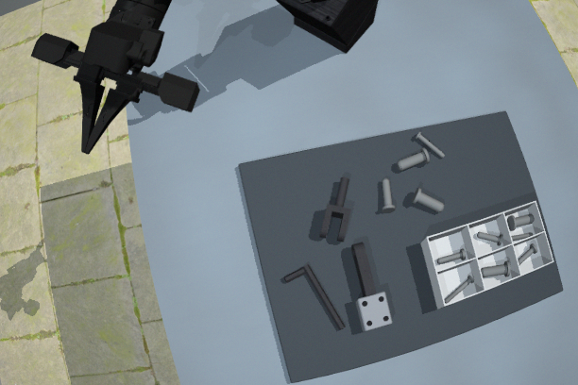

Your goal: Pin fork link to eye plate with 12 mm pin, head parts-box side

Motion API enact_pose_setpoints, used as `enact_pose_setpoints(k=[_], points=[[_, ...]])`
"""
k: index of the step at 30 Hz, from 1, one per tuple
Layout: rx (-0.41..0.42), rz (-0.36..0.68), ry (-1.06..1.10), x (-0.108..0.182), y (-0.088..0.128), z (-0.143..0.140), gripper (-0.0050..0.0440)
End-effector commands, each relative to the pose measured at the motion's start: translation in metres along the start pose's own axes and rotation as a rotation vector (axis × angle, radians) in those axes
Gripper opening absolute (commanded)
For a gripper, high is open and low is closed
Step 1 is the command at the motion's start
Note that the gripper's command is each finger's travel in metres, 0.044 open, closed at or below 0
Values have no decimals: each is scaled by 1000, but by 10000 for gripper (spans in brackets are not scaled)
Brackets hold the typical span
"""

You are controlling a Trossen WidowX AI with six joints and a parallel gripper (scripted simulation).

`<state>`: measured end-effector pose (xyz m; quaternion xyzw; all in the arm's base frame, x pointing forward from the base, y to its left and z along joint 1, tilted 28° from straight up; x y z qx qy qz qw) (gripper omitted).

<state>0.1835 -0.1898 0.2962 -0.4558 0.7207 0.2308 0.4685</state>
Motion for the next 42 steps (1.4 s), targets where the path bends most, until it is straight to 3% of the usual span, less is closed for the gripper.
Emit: enact_pose_setpoints(k=[1, 19, 24, 29, 32, 34, 35, 42], points=[[0, 0, 0, 0, 0, 0, 0], [-17, 22, -32, 6, -5, 6, 0], [-149, 215, -212, 47, -34, 60, 0], [-286, 455, -289, 85, -42, 131, 0], [-361, 604, -276, 106, -35, 175, 0], [-361, 604, -276, 106, -35, 175, 0], [-384, 653, -262, 113, -31, 188, 0], [-507, 946, -31, 153, 20, 266, 0]])
Point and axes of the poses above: the point midway between the two fingers, 35 mm back from their tips, its own y axis back along the fingers, its own z axis across the jaws, x = y × z, the point moved 1 cm from there along y, back along the fingers
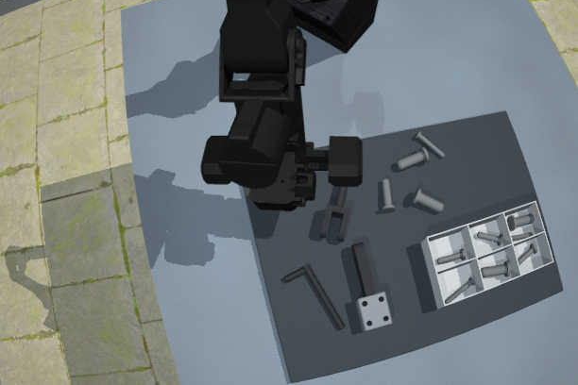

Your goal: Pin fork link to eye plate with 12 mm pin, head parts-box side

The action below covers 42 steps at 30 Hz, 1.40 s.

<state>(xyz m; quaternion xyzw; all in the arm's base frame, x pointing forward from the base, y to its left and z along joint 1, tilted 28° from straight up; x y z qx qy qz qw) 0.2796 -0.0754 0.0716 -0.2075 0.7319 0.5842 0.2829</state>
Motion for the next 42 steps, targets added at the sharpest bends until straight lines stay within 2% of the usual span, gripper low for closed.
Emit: enact_pose_setpoints(k=[1, 5, 22, 24, 26, 36, 42], points=[[19, 201, 140, 42, -12, 41, 0], [67, 320, 290, 73, -12, 63, 0], [69, 325, 298, 72, -11, 66, 0], [66, 324, 299, 72, -11, 65, 48], [66, 324, 299, 72, -11, 65, 48], [66, 324, 299, 72, -11, 65, 288], [73, 322, 257, 65, -14, 65, 290]])
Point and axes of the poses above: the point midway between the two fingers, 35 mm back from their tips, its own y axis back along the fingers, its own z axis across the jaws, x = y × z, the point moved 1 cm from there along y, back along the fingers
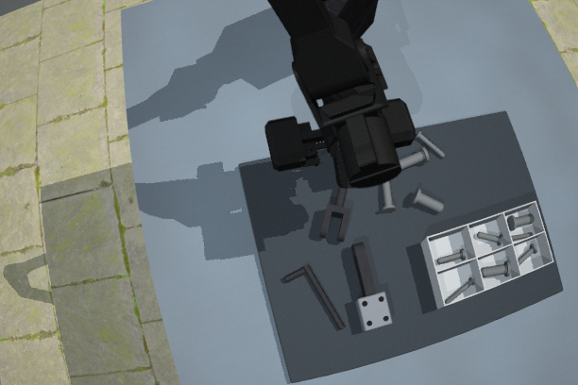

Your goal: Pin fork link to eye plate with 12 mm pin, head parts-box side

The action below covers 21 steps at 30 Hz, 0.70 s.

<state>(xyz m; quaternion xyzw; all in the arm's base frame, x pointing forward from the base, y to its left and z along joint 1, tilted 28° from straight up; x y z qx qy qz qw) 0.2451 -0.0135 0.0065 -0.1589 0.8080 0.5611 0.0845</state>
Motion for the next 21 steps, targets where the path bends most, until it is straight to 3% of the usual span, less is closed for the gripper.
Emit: enact_pose_setpoints(k=[1, 8, 21], points=[[-1, -1, -31, -6, 0, -1, 290], [2, 0, -441, -72, -1, -15, 290], [2, 0, -452, -72, -6, -16, 290]])
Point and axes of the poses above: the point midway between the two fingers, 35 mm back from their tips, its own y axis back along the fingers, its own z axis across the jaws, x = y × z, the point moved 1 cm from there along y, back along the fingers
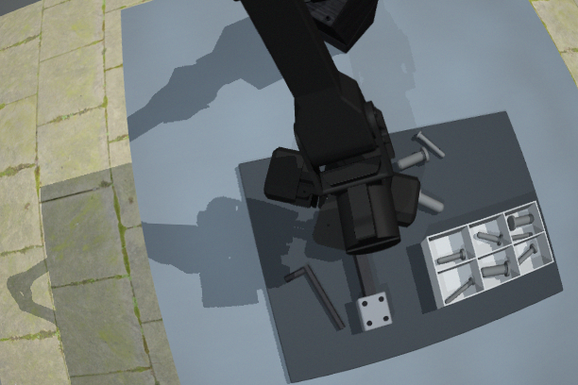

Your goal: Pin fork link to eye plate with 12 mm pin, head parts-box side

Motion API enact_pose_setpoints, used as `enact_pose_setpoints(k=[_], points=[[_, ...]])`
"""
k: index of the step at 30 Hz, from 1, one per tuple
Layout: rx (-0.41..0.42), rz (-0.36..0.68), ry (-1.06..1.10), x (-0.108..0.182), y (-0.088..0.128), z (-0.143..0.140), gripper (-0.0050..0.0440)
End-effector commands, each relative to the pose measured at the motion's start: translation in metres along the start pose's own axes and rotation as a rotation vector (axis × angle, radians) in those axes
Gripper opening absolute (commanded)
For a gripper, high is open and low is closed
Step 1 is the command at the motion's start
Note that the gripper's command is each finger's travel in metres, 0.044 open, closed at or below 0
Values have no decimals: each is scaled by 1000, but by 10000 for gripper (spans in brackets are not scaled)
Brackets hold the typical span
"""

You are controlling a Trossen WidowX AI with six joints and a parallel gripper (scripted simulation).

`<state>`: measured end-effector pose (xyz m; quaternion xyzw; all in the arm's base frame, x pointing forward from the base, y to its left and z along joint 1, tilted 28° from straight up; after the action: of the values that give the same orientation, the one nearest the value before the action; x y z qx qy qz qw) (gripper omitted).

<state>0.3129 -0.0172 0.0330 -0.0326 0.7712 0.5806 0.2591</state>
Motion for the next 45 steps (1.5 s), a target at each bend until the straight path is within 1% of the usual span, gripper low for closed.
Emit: enact_pose_setpoints(k=[1, 4, 16, 27, 36, 39, 40, 45], points=[[-2, 1, -12, -1, -7, 1, 290], [-2, 1, -12, -2, -15, 1, 290], [-2, 1, -12, -2, -15, 1, 290], [-2, 1, -12, -2, -29, 1, 290], [-2, 1, -12, -2, -30, 1, 290], [0, -1, -18, -3, -28, 1, 218], [0, -1, -18, -3, -28, 1, 218], [0, -1, -18, -3, -28, 1, 185]])
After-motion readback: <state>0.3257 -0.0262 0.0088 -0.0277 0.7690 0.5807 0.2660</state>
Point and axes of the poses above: the point midway between the two fingers, 35 mm back from their tips, its own y axis back along the fingers, its own z axis across the jaws, x = y × z, the point moved 1 cm from there along y, back along the fingers
